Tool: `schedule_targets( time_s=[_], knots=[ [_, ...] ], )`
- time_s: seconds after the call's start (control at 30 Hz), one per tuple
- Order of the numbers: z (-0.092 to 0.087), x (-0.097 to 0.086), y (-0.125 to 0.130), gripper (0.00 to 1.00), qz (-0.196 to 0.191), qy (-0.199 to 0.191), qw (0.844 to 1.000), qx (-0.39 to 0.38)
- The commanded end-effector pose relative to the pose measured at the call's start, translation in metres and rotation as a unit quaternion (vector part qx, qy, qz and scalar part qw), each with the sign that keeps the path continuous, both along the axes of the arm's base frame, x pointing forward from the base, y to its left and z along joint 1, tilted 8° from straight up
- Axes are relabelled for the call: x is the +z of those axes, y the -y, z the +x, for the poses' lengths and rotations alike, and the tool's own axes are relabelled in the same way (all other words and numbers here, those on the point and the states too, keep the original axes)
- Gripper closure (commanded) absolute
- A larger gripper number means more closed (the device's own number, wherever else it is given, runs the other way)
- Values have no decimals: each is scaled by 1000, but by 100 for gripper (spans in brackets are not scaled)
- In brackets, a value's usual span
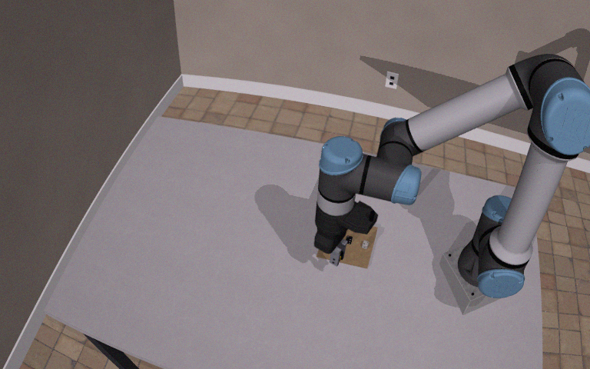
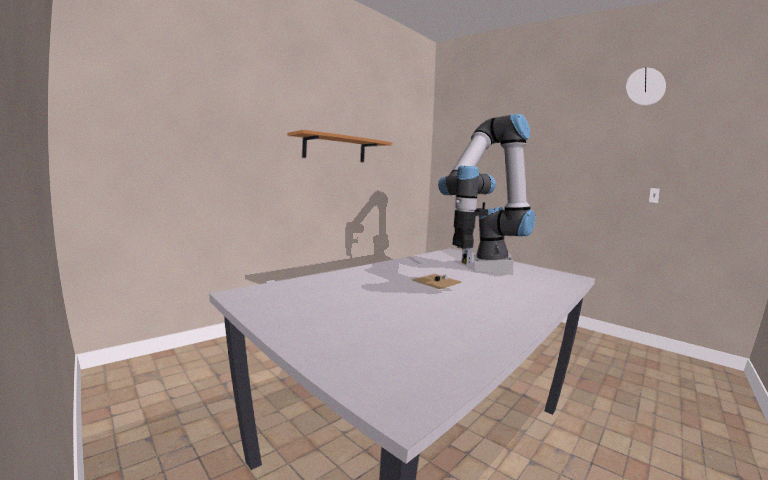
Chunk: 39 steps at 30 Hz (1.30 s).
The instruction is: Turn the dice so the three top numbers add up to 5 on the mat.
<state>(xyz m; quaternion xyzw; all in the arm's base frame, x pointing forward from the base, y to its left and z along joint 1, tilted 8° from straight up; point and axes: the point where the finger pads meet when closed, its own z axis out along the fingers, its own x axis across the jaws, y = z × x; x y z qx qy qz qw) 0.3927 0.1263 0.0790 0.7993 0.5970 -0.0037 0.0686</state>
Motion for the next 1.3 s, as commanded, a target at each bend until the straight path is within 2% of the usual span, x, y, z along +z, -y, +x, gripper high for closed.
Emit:
schedule_targets(
  time_s=[0.0, 0.17, 0.4, 0.5, 0.7, 1.27],
  knots=[
    [1, 1, 2, 66, 0, 0, 1000, 2],
    [12, 5, 28, 66, -2, -3, 1000, 28],
    [34, 18, 100, 66, -7, -10, 995, 95],
    [38, 22, 122, 66, -9, -13, 993, 115],
    [40, 23, 132, 66, -10, -13, 992, 124],
    [40, 21, 132, 66, -10, -14, 992, 124]
  ],
)
